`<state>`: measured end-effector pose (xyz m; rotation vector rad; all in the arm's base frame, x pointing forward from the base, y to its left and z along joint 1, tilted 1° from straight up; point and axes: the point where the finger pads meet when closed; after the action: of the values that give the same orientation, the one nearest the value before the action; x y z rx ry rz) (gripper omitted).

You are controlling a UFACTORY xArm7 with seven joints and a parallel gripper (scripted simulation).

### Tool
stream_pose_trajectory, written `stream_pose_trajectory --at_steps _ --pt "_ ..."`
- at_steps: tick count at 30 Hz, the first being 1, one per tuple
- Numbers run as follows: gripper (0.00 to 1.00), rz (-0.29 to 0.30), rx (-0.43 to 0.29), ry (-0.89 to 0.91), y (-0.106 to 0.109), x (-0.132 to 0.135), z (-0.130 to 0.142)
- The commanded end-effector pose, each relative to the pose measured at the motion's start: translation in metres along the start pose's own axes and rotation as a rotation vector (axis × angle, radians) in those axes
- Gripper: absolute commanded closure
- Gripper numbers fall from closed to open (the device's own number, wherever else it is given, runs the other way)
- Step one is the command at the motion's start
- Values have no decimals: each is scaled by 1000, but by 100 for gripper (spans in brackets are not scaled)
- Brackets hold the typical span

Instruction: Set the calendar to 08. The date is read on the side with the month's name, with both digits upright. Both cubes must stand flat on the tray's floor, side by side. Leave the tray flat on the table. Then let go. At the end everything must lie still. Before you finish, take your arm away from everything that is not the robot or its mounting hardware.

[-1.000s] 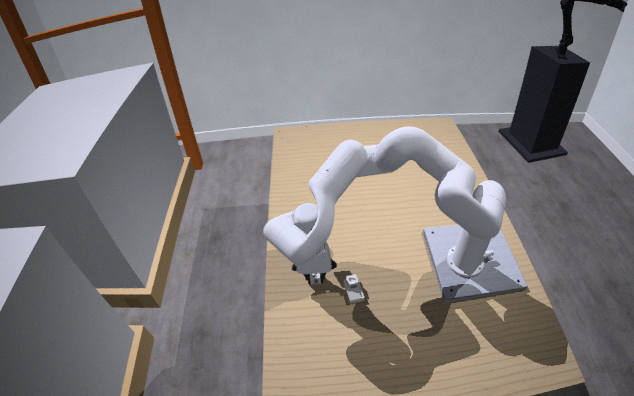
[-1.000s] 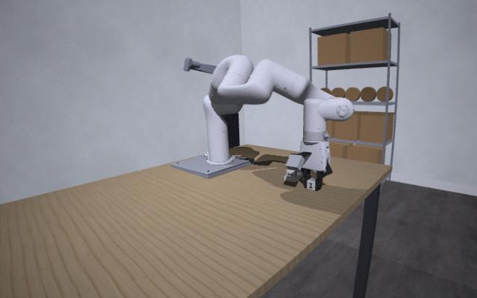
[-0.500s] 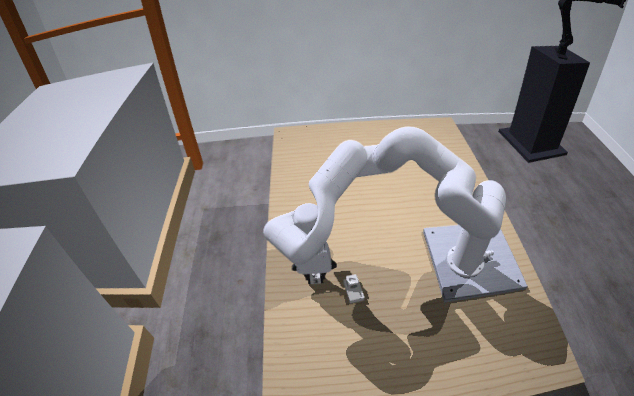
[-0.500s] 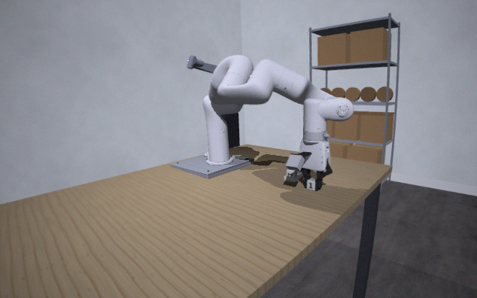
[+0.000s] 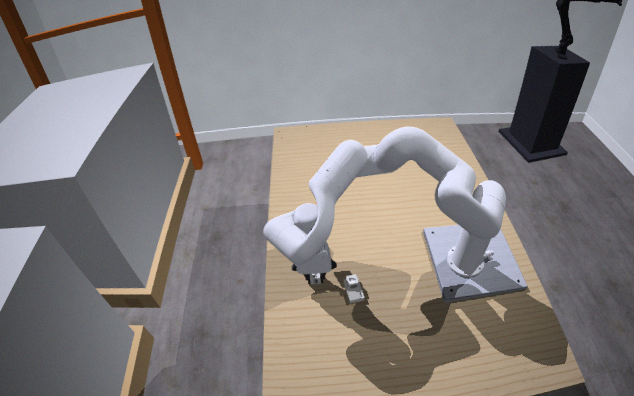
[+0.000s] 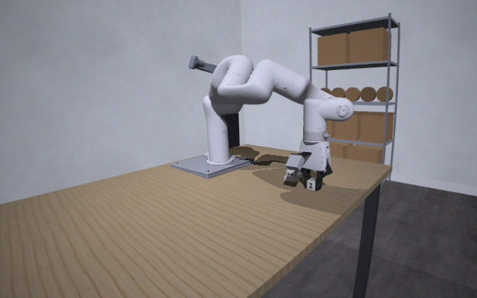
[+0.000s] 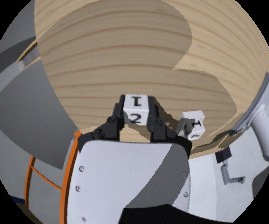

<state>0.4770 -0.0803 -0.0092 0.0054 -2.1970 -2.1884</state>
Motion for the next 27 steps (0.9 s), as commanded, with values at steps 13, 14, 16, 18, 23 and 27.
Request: stream_pose_trajectory --at_steps 13,14,16,18,23,27 --pt "71 -3 1 0 69 -1 0" --pt "71 -3 1 0 69 -1 0" --pt "71 -3 1 0 76 -1 0" --pt "71 -3 1 0 88 -1 0" --pt "71 -3 1 0 101 -1 0" --pt "71 -3 1 0 102 -1 0"
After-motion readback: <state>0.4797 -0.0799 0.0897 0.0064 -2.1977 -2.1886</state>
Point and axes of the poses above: the point where the finger pads meet when closed, its own y axis back along the fingers, its own x axis across the jaws, z = x × y, and after that the axes turned 12 degrees about y, right-handed
